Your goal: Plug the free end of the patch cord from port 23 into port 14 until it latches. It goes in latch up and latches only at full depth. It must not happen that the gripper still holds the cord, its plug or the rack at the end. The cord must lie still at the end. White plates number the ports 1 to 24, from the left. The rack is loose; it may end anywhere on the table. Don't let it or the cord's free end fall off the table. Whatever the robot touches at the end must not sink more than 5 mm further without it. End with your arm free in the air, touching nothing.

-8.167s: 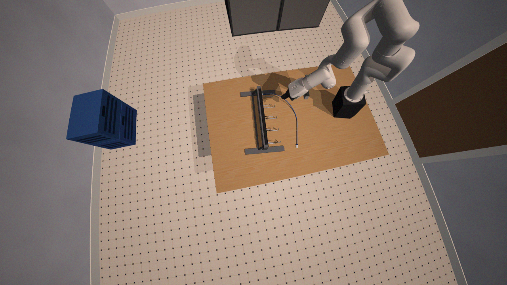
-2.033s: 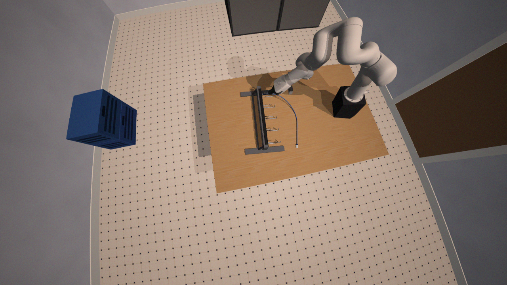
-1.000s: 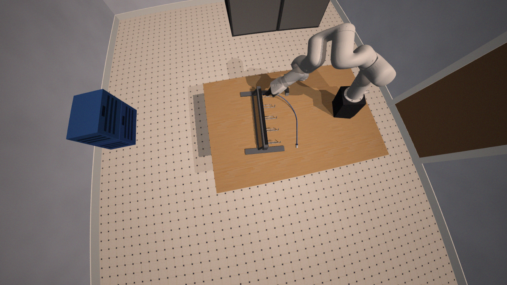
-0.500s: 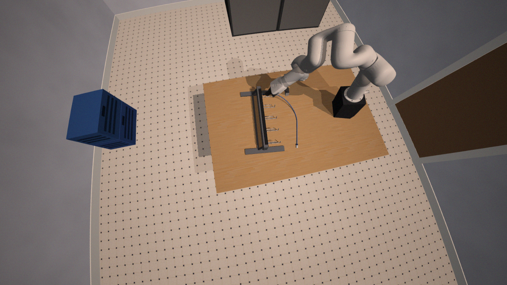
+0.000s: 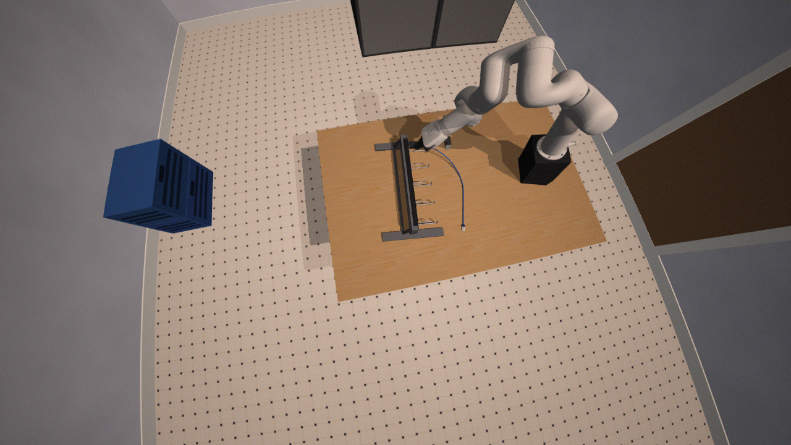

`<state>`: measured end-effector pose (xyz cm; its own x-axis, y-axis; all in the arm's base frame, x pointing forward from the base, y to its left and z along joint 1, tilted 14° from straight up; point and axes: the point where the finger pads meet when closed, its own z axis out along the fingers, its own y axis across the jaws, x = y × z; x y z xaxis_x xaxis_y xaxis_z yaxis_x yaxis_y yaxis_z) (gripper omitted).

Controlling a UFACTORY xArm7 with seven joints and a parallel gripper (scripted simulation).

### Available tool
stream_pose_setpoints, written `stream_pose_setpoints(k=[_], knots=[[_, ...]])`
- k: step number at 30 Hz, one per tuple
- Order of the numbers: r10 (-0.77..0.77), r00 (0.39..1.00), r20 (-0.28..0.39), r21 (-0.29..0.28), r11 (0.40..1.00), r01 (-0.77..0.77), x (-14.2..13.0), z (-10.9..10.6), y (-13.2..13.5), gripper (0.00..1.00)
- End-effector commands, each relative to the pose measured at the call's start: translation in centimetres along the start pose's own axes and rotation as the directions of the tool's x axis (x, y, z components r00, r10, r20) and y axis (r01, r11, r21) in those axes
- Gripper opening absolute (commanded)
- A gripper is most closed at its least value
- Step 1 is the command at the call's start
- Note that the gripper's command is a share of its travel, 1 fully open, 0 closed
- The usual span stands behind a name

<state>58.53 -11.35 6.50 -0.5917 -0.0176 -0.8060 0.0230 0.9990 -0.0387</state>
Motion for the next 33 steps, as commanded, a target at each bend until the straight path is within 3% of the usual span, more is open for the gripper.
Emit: stream_pose_setpoints(k=[1,5,11,13,20,25,33], knots=[[0.000,1.000,0.003,0.001,1.000,0.000,-0.2,-0.6,-0.1,0.00],[0.000,1.000,0.003,0.001,1.000,0.000,-0.2,-2.5,-0.1,0.00],[0.000,1.000,0.003,0.001,1.000,0.000,-0.2,-7.5,-0.1,0.00],[0.000,1.000,0.003,0.001,1.000,0.000,-0.2,-7.5,-0.1,0.00],[0.000,1.000,0.003,0.001,1.000,0.000,-0.1,-12.6,-0.1,0.00],[0.000,1.000,0.003,0.001,1.000,0.000,-0.1,-13.9,-0.1,0.00],[-0.002,1.000,0.002,0.001,1.000,0.002,-0.1,-14.0,0.0,0.00]])
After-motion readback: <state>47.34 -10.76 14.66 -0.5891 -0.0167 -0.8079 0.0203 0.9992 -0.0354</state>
